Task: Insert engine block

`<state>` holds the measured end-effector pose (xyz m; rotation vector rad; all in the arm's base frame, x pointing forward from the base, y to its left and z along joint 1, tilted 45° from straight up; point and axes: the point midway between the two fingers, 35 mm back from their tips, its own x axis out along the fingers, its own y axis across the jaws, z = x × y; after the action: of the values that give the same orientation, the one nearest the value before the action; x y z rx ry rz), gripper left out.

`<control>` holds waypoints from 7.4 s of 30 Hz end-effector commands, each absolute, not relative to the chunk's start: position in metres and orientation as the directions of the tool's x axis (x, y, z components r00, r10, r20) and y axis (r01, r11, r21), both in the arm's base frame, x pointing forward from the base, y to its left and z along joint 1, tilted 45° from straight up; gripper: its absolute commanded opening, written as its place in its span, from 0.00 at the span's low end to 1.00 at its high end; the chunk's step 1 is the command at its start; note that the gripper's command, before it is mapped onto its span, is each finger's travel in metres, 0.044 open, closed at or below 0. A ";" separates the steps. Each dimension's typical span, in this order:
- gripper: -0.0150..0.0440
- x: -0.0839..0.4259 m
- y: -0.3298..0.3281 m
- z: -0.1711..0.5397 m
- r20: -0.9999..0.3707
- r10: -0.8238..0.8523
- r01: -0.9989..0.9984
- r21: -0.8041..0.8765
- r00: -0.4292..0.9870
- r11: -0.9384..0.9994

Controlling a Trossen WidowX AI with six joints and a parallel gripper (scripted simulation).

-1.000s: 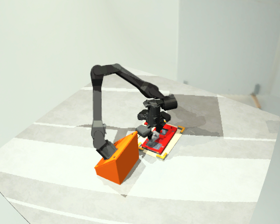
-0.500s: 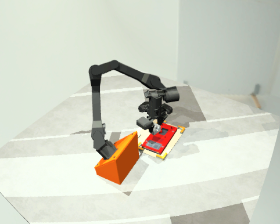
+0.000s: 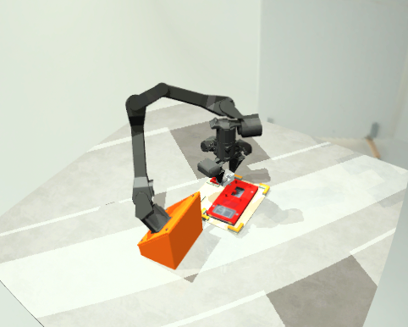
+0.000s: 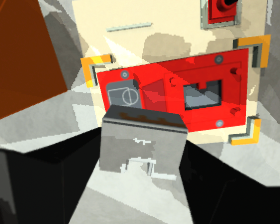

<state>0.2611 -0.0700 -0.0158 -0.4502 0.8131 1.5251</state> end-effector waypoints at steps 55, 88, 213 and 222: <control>0.25 0.261 -0.022 -0.023 -0.968 -0.133 -0.977 0.211 -0.215 0.037; 0.25 0.255 0.018 -0.059 -0.947 -0.238 -0.977 0.212 -0.214 0.036; 1.00 0.250 0.024 -0.047 -0.941 0.031 -0.941 0.337 -0.336 0.020; 1.00 0.247 0.014 -0.048 -0.888 0.310 -0.935 0.355 -0.339 -0.008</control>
<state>0.2457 0.0181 -0.0482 -0.8291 1.3265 1.5301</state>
